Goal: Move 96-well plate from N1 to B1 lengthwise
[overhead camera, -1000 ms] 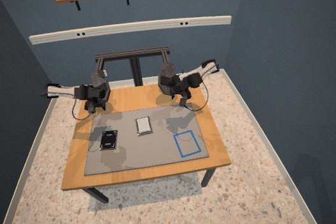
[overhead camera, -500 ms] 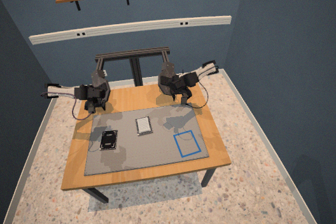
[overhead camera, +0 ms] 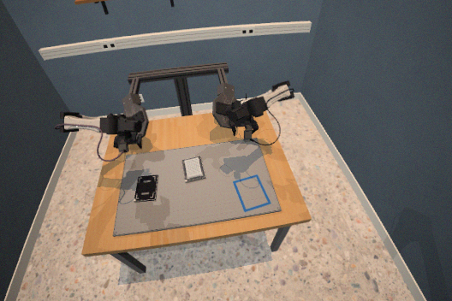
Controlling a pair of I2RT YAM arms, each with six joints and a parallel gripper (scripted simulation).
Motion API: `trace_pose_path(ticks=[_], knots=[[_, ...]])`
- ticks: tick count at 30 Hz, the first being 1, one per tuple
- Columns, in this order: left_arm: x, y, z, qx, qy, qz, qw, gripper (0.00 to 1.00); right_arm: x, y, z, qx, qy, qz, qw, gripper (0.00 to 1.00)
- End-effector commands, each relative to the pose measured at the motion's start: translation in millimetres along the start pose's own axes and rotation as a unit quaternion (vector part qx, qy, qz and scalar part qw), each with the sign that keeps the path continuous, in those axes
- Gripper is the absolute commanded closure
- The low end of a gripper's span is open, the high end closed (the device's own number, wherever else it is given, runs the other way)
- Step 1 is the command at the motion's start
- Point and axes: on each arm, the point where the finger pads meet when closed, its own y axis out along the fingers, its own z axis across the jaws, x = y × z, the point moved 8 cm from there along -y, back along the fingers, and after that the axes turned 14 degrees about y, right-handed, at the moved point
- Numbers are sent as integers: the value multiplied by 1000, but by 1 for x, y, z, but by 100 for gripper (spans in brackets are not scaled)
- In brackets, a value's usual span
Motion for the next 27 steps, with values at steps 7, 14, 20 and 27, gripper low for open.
trace_pose_path(ticks=[7,14,20,27], knots=[[0,0,-4,43,5,19,999,0,-1,-1,-1,0,-2,0,1000,0],[0,0,-4,43,5,19,999,0,-1,-1,-1,0,-2,0,1000,0],[0,0,-4,43,5,19,999,0,-1,-1,-1,0,-2,0,1000,0],[6,1,-14,40,-31,6,999,0,-1,-1,-1,0,-2,0,1000,0]])
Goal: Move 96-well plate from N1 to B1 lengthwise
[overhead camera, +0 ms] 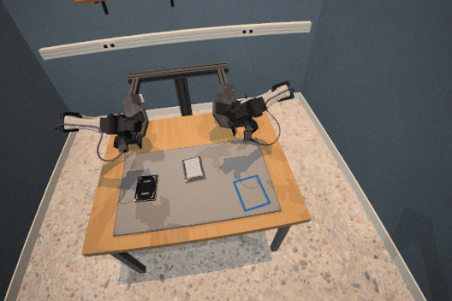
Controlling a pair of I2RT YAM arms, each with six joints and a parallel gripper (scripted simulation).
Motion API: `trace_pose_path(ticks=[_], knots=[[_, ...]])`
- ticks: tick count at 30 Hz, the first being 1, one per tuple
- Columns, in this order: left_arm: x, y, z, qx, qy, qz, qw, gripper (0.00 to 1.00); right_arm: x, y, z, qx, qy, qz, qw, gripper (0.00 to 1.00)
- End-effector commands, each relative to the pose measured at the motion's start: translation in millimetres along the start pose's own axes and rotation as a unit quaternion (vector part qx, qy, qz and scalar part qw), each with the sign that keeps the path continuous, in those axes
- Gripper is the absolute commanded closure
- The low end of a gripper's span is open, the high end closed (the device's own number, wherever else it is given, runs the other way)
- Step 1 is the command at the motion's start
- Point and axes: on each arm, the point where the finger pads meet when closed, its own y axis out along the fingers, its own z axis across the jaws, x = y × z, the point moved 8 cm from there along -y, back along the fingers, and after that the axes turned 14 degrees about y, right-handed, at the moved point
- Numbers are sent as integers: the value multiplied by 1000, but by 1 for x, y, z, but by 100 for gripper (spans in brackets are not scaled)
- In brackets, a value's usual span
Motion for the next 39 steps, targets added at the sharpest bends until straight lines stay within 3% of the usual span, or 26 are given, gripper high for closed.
trace_pose_path(ticks=[1,39], knots=[[3,5,-17,39,-33,8,999,0,-1,-1,-1,0,-2,0,1000,0],[51,92,-158,40,-48,13,998,0,-1,-1,-1,0,-2,0,1000,0]])
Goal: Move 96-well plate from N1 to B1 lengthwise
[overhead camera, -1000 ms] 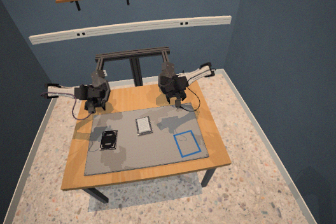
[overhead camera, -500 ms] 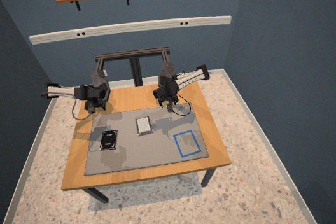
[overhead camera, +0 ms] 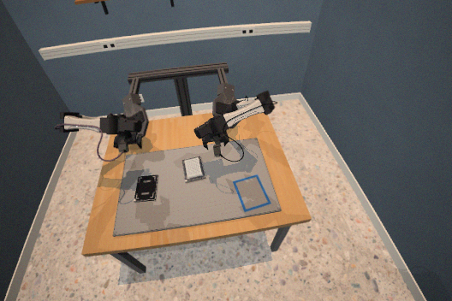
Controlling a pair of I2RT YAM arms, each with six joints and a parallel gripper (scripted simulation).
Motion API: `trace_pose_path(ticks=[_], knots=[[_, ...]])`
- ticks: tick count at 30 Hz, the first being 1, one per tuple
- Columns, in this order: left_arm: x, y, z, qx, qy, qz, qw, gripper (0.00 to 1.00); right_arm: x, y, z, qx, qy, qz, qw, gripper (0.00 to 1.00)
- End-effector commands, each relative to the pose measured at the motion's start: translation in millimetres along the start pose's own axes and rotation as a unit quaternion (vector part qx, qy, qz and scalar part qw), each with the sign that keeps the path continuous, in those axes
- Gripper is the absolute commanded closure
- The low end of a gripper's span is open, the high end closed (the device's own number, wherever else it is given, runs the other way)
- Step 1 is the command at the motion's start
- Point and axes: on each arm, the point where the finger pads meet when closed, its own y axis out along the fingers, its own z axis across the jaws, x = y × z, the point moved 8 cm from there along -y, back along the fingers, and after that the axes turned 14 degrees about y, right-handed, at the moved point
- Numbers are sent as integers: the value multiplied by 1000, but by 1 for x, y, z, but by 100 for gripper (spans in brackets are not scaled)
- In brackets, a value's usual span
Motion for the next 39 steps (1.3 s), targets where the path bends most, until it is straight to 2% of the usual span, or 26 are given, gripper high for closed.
trace_pose_path(ticks=[1,33,39], knots=[[14,10,-18,-8,-21,-11,1000,0,-1,-1,-1,0,-2,0,1000,0],[44,68,-143,-5,-21,-9,1000,0,-1,-1,-1,0,-2,0,1000,0],[53,58,-137,-14,-34,-17,999,0,-1,-1,-1,0,-2,0,1000,0]])
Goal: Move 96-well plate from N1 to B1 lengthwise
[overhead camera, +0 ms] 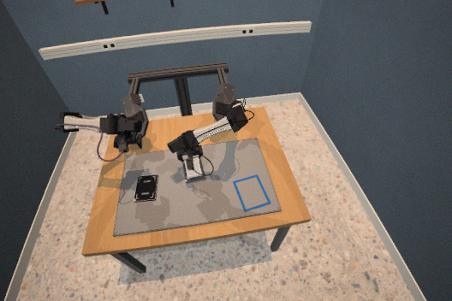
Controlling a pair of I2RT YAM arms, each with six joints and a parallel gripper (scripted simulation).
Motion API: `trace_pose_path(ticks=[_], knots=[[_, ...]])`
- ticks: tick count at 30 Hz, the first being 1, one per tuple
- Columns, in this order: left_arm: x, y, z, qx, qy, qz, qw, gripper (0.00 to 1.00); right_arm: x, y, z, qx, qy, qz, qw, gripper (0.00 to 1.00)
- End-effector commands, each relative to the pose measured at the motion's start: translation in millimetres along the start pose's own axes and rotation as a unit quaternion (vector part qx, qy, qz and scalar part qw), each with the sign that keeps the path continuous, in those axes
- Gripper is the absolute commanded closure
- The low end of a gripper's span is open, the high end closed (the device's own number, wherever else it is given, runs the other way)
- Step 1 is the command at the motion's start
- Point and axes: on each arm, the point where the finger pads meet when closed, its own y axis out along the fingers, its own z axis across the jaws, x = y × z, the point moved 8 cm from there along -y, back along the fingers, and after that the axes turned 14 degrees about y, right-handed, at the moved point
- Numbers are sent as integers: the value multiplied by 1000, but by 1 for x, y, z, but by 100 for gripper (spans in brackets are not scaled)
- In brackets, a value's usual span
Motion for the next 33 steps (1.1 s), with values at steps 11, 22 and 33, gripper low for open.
trace_pose_path(ticks=[11,22,33], knots=[[4,-5,0,-4,-5,-7,1000,0,-1,-1,-1,0,-2,0,1000,0],[1,21,3,10,-1,4,1000,0,-1,-1,-1,0,-2,0,1000,0],[5,37,3,8,-6,1,1000,0,-1,-1,-1,0,-2,0,1000,0]])
